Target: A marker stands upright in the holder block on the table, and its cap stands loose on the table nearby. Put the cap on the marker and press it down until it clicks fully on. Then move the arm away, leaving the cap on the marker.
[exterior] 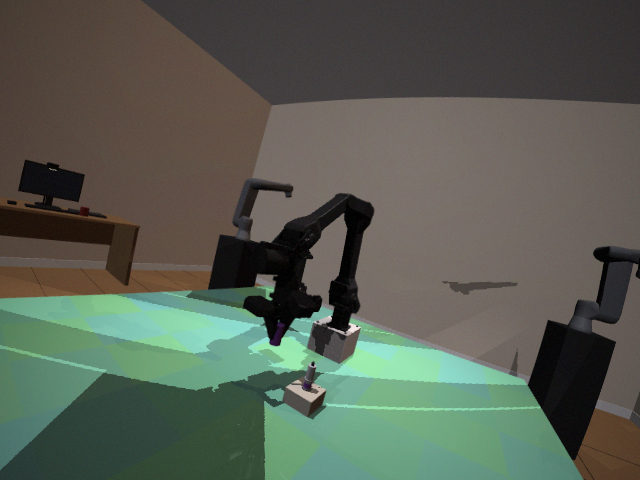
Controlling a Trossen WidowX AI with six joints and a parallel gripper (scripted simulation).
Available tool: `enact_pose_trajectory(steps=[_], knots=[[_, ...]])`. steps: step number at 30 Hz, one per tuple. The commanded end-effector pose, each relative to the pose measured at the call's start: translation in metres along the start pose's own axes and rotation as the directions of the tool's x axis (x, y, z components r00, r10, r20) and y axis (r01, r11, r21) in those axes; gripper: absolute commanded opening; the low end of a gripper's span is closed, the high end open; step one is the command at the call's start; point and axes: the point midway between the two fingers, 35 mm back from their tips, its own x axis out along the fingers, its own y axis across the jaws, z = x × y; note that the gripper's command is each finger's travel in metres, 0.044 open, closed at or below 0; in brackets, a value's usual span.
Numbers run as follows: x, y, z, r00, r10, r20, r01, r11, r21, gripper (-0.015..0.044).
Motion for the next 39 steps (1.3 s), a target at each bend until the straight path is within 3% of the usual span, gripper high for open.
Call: enact_pose_trajectory(steps=[1, 39], knots=[[-0.005, -0.004, 0.013, 1.000, -0.002, 0.001, 0.002, 1.000, 0.006, 0.0000], [-0.037, 0.000, 0.123, 1.000, -0.003, 0.010, 0.003, 1.000, 0.006, 0.0000]])
